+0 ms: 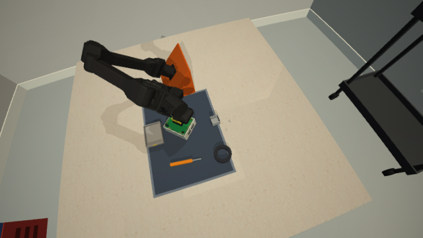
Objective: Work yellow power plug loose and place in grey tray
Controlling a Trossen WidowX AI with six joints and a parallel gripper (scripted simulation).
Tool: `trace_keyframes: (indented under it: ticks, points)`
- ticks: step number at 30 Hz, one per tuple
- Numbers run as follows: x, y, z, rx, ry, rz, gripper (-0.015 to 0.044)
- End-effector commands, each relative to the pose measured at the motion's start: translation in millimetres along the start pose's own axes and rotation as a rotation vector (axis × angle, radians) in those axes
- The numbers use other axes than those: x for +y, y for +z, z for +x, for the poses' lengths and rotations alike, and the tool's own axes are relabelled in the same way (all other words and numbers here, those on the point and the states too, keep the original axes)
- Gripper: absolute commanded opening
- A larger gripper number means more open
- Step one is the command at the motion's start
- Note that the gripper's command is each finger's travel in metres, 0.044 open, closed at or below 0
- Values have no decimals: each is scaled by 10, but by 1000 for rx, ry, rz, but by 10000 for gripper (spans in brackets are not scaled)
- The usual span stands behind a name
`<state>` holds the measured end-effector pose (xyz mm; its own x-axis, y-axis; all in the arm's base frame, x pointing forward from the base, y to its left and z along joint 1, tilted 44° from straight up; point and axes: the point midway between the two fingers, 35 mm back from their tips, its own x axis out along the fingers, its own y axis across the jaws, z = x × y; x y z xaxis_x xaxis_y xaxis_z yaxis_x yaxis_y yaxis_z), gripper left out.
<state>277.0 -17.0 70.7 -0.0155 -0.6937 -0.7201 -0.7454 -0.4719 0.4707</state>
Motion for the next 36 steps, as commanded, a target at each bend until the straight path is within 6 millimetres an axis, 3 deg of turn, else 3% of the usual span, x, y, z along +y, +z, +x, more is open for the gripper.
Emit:
trace_keyframes:
  ticks: [1,15,27,36]
  points:
    - [-13,1,5,1,-5,2,0]
    - [-89,2,-195,0,85,3,0]
    - [103,2,-236,0,-143,1,0]
    - [-48,3,-248,0,36,2,0]
